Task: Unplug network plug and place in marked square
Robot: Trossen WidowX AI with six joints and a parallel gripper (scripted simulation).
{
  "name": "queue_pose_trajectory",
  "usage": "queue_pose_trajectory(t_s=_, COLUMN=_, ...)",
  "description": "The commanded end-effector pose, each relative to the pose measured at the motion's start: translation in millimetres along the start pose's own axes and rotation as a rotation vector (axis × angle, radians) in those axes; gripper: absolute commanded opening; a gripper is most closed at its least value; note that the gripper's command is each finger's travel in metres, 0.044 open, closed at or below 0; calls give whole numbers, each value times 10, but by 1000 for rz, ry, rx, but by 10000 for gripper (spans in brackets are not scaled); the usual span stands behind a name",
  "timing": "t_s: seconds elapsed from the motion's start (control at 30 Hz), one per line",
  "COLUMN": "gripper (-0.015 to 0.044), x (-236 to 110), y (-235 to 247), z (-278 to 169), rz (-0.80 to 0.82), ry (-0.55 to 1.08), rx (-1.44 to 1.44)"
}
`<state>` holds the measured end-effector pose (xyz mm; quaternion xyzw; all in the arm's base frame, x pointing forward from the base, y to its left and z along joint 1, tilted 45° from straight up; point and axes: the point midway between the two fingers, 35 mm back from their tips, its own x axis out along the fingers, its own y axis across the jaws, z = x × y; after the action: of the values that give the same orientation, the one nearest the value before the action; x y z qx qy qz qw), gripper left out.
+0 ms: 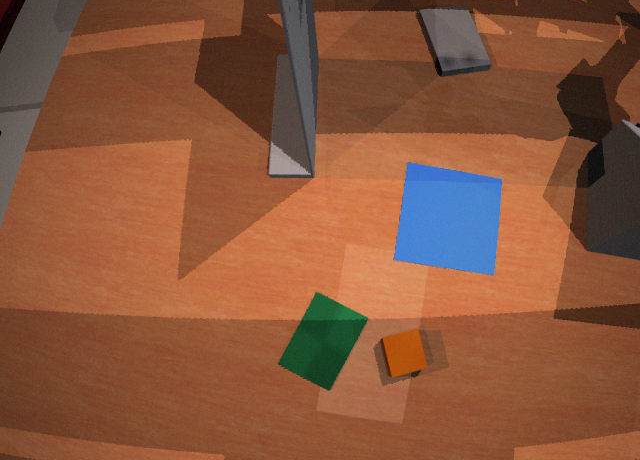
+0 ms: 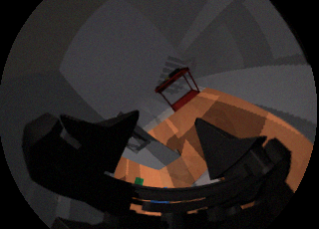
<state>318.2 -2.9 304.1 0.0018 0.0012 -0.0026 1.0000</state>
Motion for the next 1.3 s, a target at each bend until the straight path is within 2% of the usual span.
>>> queue_pose_trajectory(t_s=0.0, gripper=374, x=-1, y=6, z=-12, rz=4, ry=2, rx=5)
queue_pose_trajectory(t_s=0.27, gripper=164, x=-104, y=272, z=-532, rz=150, ry=128, rx=254)
queue_pose_trajectory(t_s=0.3, gripper=156, x=-125, y=307, z=-603, rz=168, ry=148, rx=289)
queue_pose_trajectory(t_s=0.73, gripper=156, x=-499, y=724, z=-1438, rz=335, ry=444, rx=727)
queue_pose_trajectory(t_s=1.0, gripper=156, x=-491, y=732, z=-1446, rz=336, ry=449, rx=733)
queue_pose_trajectory(t_s=1.27, gripper=156, x=-307, y=779, z=-1438, rz=336, ry=448, rx=733)
